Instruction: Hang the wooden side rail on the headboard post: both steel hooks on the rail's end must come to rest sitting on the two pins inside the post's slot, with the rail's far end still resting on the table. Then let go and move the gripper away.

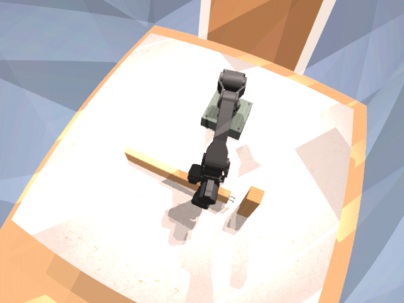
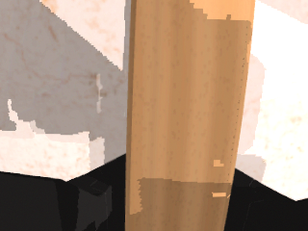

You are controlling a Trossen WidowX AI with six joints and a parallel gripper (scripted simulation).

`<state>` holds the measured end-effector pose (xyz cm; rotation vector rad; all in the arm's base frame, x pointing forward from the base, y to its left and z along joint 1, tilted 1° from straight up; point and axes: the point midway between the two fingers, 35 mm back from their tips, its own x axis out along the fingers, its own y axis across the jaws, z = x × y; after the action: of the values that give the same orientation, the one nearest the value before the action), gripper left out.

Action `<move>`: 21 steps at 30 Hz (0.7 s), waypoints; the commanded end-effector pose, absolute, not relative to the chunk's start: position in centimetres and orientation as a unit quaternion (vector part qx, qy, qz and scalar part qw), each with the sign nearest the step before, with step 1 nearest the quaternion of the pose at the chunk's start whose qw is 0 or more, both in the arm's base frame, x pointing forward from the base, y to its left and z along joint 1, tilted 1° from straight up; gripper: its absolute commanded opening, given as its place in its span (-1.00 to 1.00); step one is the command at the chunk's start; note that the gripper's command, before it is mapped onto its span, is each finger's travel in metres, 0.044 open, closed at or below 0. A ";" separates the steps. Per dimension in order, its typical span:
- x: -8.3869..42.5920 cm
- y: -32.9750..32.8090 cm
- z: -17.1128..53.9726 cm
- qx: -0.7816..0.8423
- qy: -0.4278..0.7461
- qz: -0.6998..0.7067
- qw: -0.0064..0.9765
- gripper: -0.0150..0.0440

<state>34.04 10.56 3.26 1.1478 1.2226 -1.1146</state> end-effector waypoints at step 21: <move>34.0 11.0 3.4 0.485 0.512 -0.464 0.536 -0.49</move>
<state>33.97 10.77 3.15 1.1461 1.2204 -1.1119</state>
